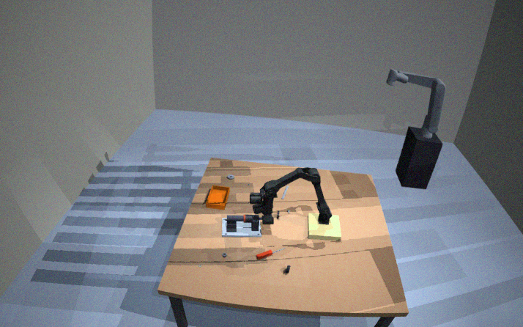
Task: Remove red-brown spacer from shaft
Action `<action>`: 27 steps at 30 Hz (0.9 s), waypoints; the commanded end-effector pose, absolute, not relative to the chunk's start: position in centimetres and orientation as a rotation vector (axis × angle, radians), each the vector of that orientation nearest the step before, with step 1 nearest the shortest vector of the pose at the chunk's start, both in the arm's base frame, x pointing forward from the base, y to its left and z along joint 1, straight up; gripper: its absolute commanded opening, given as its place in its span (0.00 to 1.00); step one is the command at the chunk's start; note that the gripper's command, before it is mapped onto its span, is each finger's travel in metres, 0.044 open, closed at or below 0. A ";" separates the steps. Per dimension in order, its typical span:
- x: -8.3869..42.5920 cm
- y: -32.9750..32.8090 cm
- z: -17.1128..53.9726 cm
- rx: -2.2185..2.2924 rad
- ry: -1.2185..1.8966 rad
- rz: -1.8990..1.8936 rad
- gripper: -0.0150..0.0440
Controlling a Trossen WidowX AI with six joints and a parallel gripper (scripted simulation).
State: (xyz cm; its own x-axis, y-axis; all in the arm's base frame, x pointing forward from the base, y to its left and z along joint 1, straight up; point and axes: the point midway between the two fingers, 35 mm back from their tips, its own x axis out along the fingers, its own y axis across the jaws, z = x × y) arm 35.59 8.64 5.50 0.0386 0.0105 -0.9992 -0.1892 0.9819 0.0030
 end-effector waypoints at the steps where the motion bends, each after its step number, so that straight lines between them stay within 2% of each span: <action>1: 35.5 8.6 5.5 -0.144 1.530 0.151 0.25; 27: 35.2 8.6 5.5 -0.144 1.530 0.151 0.25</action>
State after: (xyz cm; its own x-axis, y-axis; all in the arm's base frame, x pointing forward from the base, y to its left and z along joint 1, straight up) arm 35.35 8.59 5.49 0.0383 0.0104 -0.9992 -0.1891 0.9819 0.0029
